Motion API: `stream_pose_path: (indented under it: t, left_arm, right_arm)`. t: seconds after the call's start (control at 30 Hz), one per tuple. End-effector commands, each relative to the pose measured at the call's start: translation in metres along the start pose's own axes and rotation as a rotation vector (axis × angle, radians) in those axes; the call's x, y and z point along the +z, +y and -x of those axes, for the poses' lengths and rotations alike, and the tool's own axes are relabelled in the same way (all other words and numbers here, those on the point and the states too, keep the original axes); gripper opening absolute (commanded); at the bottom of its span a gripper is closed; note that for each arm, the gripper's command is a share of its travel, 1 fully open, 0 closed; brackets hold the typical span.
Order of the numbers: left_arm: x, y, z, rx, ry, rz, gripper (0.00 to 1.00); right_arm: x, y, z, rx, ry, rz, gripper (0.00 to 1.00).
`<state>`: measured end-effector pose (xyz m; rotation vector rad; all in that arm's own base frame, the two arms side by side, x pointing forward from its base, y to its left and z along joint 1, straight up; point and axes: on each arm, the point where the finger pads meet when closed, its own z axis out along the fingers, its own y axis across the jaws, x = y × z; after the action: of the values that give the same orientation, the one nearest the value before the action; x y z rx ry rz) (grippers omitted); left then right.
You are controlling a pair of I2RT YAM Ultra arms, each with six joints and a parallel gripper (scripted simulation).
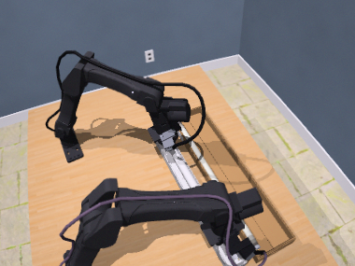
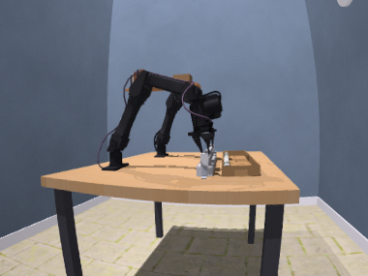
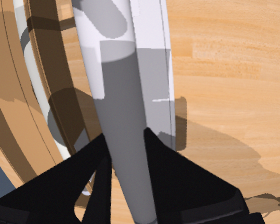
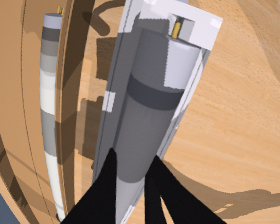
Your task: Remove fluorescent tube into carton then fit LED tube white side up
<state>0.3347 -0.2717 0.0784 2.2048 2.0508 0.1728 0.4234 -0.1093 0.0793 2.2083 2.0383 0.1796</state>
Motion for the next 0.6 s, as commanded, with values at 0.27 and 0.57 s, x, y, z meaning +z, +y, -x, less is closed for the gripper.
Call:
stream_pose_path:
  t: [0.27, 0.57]
  left_arm:
    - [-0.005, 0.003, 0.006, -0.006, -0.036, 0.022, 0.11]
    - [-0.007, 0.009, 0.010, -0.007, -0.046, 0.035, 0.49]
  right_arm:
    - [-0.003, 0.003, 0.001, -0.003, 0.002, 0.023, 0.11]
    - [-0.007, 0.009, 0.003, -0.002, -0.001, 0.033, 0.11]
